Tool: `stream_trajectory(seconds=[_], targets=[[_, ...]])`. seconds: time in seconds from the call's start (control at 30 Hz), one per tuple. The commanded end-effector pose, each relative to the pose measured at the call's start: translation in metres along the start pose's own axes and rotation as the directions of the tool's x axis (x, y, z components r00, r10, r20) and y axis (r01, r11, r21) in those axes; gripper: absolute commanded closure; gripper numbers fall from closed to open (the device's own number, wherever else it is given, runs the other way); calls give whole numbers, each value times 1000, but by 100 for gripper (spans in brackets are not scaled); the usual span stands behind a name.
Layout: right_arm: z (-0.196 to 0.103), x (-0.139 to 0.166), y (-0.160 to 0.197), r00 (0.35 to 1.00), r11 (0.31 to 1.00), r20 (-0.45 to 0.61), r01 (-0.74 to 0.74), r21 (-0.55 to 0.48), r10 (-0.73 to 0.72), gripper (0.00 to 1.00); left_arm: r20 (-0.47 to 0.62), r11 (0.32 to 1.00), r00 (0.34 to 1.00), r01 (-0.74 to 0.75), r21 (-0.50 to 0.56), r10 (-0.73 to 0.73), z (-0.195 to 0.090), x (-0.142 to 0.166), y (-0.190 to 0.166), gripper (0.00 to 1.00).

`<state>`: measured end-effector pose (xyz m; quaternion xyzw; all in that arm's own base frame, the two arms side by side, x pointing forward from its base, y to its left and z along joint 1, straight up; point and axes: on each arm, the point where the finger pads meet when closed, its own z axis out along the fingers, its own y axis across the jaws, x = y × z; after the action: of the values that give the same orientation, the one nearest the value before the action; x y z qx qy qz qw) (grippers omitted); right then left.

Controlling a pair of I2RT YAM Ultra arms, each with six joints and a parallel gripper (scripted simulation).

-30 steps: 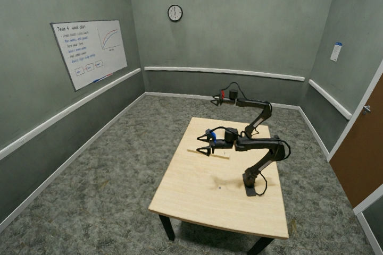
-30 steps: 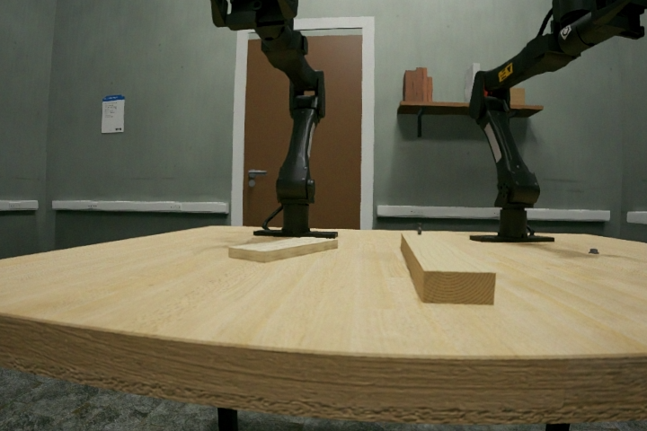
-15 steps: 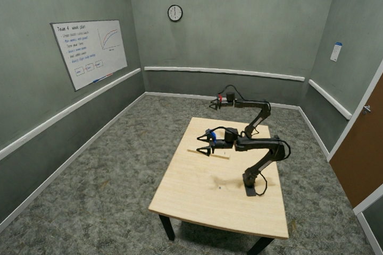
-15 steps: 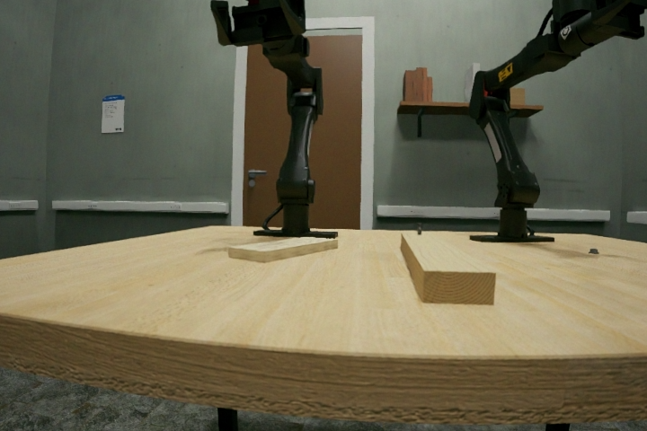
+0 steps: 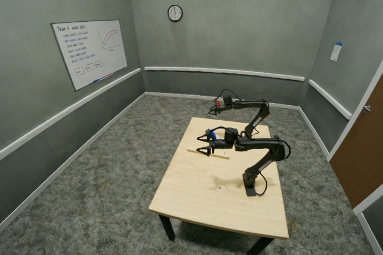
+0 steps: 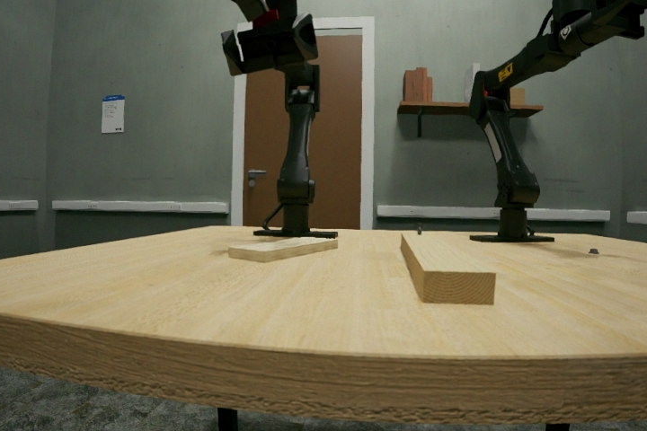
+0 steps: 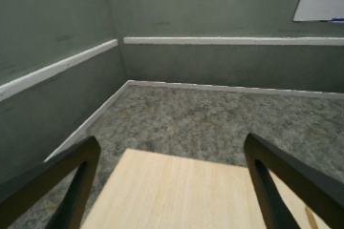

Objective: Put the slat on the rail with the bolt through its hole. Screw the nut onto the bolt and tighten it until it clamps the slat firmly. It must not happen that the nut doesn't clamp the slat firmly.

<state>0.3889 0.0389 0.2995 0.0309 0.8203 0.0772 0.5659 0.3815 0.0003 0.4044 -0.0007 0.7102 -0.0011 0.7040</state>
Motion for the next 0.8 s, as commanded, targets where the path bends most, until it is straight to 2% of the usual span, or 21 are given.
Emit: stream_trajectory(seconds=[0.0, 0.13, 0.23, 0.7, 0.77], targets=[[4, 21, 4, 996, 999, -77, -42, 3, 42, 0, 21, 1000, 1000, -2, -1, 2, -1, -7, 1, 0], [8, 41, 7, 987, 998, -146, -67, 6, 67, 0, 21, 1000, 1000, -2, -1, 2, -1, -7, 1, 0], [6, 41, 9, 986, 997, -151, -74, 5, 74, 0, 21, 1000, 1000, -2, -1, 2, -1, -7, 1, 0], [8, 115, 18, 907, 988, -391, -144, 58, 156, 0, 21, 1000, 1000, -2, -1, 2, -1, -7, 1, 0], [8, 115, 18, 907, 988, -391, -144, 58, 156, 0, 21, 1000, 1000, -2, -1, 2, -1, -7, 1, 0]])
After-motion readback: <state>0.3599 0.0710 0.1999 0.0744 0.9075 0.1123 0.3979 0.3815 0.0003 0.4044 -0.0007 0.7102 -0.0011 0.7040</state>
